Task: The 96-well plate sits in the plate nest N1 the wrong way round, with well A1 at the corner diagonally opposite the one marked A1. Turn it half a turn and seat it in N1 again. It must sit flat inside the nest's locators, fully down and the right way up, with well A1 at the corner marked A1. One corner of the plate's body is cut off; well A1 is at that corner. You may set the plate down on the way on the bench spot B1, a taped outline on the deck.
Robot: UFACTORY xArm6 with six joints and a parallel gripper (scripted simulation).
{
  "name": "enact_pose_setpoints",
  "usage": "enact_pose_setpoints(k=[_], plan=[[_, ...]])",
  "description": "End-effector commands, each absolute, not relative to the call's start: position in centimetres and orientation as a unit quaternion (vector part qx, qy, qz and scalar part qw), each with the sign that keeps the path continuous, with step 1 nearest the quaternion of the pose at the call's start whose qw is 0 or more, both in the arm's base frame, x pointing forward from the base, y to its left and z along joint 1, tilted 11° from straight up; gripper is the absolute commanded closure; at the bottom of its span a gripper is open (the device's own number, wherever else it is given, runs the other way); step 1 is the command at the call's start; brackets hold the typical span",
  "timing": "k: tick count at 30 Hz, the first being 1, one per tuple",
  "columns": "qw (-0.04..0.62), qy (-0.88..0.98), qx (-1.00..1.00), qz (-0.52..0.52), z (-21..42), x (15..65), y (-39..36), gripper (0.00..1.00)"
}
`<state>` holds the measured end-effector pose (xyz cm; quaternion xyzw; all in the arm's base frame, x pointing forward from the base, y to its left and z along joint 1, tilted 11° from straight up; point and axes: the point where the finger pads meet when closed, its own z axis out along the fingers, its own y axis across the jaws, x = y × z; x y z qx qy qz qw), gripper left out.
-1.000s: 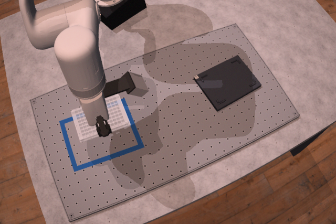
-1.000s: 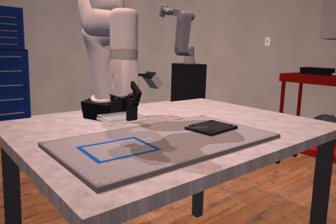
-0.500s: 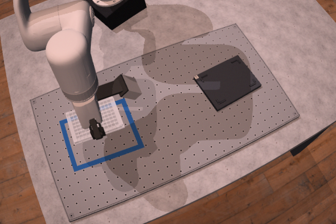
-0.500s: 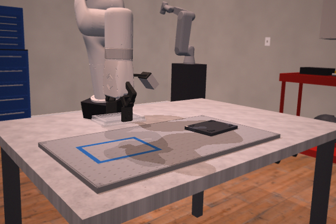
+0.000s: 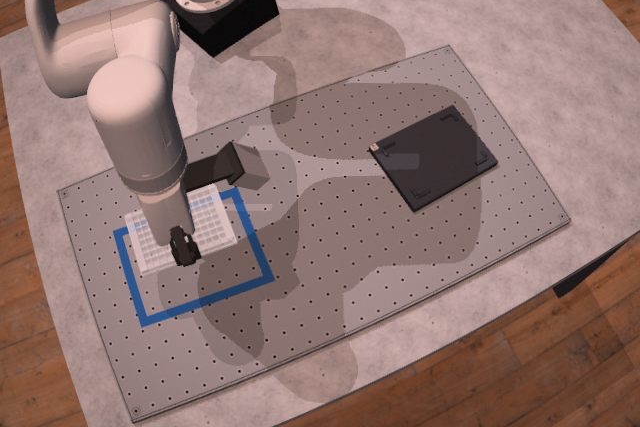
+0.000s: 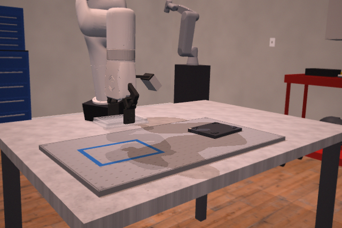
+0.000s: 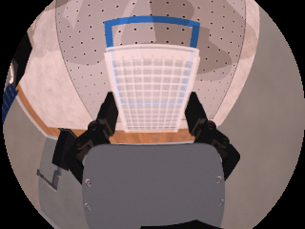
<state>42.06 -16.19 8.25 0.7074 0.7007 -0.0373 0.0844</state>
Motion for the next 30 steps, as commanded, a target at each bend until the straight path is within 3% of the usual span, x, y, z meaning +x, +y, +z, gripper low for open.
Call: enact_pose_setpoints(k=[1,30], plan=[[0.086,0.701,0.707,-0.036,8.4,42.2,-16.2,1.00],[0.086,0.701,0.707,-0.036,5.6,42.4,-16.7,1.00]])
